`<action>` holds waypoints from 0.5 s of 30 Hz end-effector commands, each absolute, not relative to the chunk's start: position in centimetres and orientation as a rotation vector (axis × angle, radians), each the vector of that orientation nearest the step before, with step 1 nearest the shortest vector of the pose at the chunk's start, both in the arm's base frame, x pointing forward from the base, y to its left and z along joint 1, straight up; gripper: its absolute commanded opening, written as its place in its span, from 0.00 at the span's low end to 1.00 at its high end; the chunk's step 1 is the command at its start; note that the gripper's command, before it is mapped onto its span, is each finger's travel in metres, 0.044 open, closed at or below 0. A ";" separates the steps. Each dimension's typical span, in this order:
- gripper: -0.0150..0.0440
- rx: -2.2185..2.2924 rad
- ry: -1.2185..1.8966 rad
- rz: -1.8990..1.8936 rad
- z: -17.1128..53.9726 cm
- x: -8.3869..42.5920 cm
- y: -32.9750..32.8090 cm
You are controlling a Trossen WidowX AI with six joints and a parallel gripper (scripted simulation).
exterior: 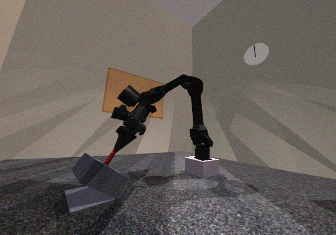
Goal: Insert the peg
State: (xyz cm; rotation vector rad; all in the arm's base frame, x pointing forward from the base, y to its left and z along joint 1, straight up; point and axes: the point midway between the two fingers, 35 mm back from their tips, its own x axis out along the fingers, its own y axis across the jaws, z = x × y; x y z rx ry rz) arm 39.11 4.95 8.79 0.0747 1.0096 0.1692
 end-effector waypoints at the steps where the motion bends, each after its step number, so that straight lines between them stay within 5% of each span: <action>1: 0.25 0.076 1.006 0.168 8.7 39.3 5.0; 15: 0.25 0.076 1.005 0.168 7.9 39.9 5.1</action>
